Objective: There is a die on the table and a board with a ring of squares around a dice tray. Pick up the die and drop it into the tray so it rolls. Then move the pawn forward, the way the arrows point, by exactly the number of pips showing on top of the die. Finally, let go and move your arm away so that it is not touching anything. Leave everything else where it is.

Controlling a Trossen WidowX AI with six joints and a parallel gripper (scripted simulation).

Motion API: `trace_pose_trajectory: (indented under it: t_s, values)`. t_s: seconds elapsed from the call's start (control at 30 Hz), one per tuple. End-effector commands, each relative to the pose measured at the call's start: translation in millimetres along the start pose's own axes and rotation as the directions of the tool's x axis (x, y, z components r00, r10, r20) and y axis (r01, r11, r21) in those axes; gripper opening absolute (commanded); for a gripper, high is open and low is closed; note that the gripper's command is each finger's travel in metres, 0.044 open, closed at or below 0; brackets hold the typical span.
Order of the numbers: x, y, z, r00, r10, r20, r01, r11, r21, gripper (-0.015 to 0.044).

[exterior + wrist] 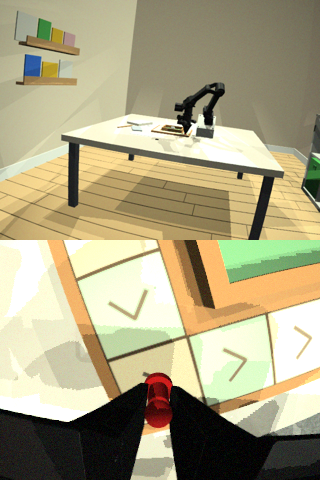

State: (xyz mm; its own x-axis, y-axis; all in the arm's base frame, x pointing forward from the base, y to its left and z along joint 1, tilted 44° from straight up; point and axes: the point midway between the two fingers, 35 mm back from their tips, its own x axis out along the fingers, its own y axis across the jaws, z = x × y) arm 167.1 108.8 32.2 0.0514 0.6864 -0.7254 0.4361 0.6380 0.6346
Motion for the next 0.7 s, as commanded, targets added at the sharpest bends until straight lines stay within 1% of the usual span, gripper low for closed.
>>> trace_pose_trajectory:
  t_s: [0.0, 0.13, 0.23, 0.67]
  values:
    - [0.2, 0.4, -0.3, 1.0, 0.003, -0.002, -0.003, 1.0, 0.003, 0.0029]
    - [0.2, 0.4, -0.3, 1.0, 0.003, -0.002, -0.003, 1.0, 0.003, 0.0002]
    - [-2.2, 0.3, 0.8, 1.0, 0.001, 0.0, -0.001, 1.0, 0.003, 0.0]
    - [-54.1, -1.9, 11.9, 1.0, -0.026, 0.015, 0.026, 1.0, 0.006, 0.0]
